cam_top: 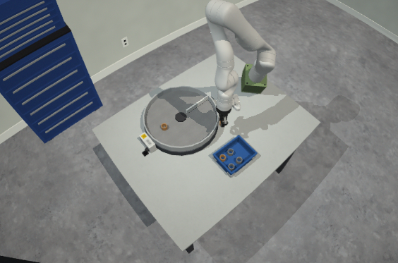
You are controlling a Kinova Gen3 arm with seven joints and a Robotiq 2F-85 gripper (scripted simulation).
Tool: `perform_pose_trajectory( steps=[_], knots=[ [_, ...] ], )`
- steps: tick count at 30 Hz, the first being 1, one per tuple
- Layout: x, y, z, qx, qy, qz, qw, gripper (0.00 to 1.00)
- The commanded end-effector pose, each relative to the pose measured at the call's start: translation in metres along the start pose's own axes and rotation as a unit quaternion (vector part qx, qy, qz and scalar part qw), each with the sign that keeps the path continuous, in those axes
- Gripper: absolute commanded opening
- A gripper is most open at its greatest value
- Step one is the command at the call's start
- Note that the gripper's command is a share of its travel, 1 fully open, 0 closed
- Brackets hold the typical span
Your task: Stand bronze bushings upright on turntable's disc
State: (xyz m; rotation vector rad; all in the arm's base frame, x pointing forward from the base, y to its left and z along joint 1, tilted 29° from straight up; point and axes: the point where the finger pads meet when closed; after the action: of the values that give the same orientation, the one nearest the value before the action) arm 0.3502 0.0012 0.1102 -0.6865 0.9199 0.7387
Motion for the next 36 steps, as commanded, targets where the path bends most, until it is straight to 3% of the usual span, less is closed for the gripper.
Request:
perform_pose_trajectory(
  steps=[1,36],
  knots=[
    [-0.001,-0.005,-0.009,0.008,0.001,-0.001,1.000,0.00],
    [-0.001,-0.041,-0.083,0.008,0.001,-0.001,1.000,0.00]
  ],
)
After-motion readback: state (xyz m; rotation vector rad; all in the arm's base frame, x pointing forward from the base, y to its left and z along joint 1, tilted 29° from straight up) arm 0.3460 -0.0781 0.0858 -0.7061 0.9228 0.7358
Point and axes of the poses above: the point where the finger pads meet when closed, its own x axis out along the fingers, its own z axis across the jaws, y = z × x, and after that the axes turned 12 degrees about -x, right-handed
